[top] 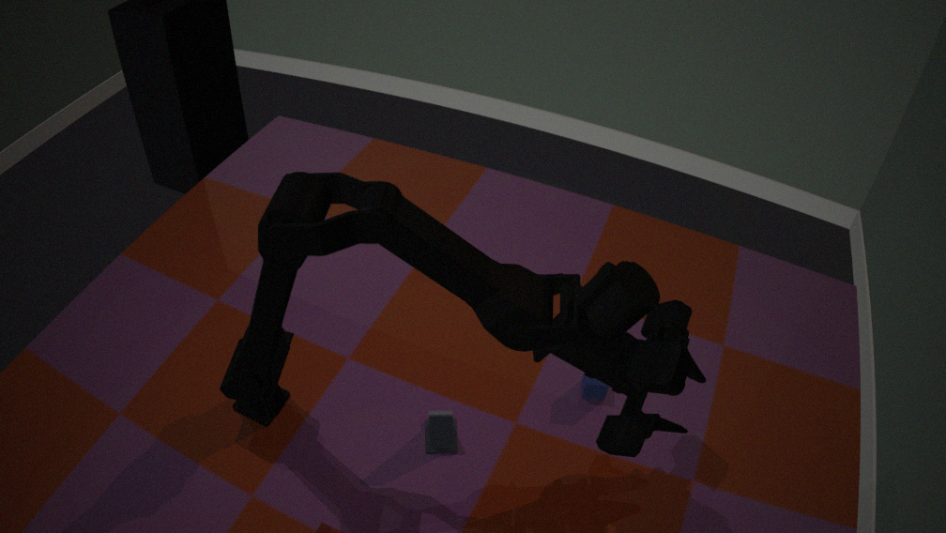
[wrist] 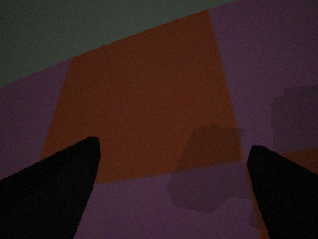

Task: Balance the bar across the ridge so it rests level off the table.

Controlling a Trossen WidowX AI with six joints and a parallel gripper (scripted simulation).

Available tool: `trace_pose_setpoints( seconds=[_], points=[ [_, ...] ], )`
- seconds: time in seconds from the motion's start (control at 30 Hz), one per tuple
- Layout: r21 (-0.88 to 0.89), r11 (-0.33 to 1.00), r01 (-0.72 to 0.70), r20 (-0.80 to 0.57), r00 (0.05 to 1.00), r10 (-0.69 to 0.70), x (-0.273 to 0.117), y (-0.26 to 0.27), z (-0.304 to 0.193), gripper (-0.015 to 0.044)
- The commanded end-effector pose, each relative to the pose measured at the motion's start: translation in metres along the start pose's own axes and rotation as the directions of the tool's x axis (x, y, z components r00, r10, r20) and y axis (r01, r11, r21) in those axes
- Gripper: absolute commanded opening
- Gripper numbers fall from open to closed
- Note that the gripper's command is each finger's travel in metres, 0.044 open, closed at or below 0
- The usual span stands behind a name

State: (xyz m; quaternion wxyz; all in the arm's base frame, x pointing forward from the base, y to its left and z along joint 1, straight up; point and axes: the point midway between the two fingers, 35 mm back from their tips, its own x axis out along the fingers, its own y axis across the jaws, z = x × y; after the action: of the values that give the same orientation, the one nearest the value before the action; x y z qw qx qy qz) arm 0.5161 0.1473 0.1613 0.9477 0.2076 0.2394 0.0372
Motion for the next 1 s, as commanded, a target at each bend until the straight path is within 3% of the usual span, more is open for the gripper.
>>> trace_pose_setpoints(
  seconds=[0.0,0.47,0.97],
  points=[
    [-0.048,0.996,0.072,-0.036,0.997,-0.074,-0.003,-0.028,0.012,0.0315],
    [-0.229,0.935,0.271,-0.225,0.92,-0.322,-0.036,-0.131,0.032,0.0315],
    [-0.387,0.87,0.305,-0.454,0.758,-0.467,-0.108,-0.217,0.035,0.0315]
  ],
)
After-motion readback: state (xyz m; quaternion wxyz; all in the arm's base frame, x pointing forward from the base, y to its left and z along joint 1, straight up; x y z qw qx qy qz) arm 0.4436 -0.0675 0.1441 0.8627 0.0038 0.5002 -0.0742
